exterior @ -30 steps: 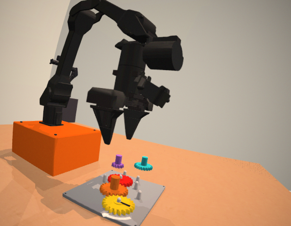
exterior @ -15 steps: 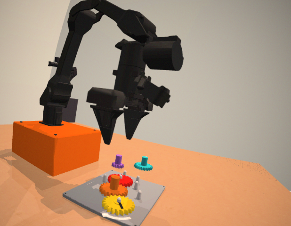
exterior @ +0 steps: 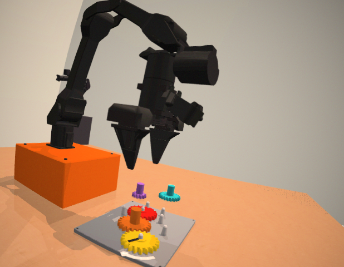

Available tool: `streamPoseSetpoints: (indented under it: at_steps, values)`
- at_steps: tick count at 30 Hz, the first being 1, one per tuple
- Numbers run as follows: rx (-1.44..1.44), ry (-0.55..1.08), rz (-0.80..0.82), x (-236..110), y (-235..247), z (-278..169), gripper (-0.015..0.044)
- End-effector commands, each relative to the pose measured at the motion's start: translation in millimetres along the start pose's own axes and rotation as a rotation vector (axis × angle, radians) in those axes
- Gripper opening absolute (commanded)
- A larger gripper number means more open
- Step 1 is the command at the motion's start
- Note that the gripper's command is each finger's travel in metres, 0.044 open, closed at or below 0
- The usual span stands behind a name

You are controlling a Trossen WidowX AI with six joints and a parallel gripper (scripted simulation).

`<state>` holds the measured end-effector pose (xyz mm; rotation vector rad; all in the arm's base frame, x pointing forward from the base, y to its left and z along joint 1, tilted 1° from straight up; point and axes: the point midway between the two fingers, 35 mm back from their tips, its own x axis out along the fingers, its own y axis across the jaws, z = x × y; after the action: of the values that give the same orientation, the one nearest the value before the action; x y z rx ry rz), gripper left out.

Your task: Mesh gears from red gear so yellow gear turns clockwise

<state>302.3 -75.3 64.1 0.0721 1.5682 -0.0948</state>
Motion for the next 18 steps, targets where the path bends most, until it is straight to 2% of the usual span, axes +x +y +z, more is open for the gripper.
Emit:
streamPoseSetpoints:
  at_steps: [1,9,18]
  values:
    - [-0.015,-0.004,0.003,-5.8,42.9,4.5,0.0440]
    - [-0.020,-0.004,0.018,-22.7,165.8,-18.7,0.0440]
    - [-0.017,0.006,0.024,-40.5,279.8,-99.0,0.0440]
